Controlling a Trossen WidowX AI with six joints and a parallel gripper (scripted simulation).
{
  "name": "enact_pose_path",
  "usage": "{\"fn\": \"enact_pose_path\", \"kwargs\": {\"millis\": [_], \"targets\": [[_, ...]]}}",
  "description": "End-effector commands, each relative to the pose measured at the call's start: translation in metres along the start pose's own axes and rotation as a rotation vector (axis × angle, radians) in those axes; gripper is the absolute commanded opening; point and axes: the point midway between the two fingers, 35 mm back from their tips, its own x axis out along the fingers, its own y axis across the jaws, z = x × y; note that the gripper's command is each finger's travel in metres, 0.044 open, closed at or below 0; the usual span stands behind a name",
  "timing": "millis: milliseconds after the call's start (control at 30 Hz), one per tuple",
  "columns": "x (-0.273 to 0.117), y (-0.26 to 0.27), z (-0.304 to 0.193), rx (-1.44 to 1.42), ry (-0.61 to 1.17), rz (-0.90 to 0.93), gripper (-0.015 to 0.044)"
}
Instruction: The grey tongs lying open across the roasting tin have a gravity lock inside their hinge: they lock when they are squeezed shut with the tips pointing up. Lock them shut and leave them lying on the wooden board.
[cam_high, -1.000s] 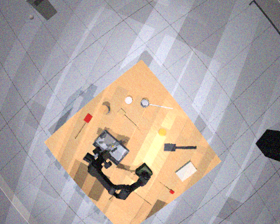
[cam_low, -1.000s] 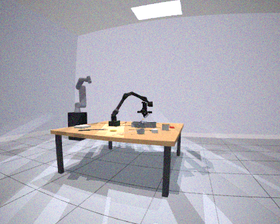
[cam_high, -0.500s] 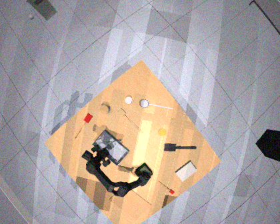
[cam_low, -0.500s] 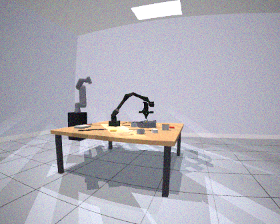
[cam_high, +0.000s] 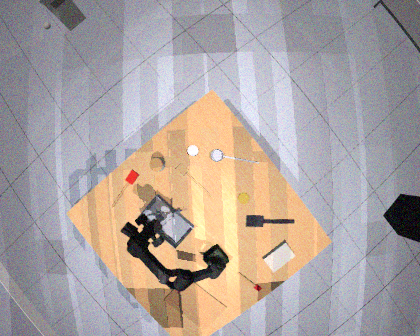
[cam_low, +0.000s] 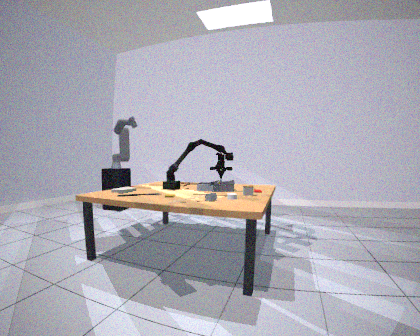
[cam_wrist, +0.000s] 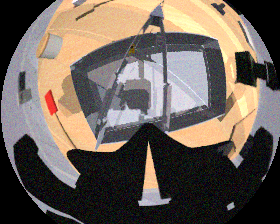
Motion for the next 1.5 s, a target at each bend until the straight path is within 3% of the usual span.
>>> {"fn": "enact_pose_path", "kwargs": {"millis": [0, 900, 1000, 1267, 1467], "targets": [[-0.002, 0.005, 0.000, -0.002, 0.003, 0.004, -0.0150], [0.000, 0.003, 0.001, 0.001, 0.000, 0.000, -0.0150], [-0.014, -0.006, 0.000, 0.001, 0.000, -0.001, -0.0071], [-0.098, -0.077, 0.000, -0.002, 0.003, -0.003, 0.0139], [-0.085, -0.061, -0.002, -0.006, 0.003, 0.007, 0.0296]]}}
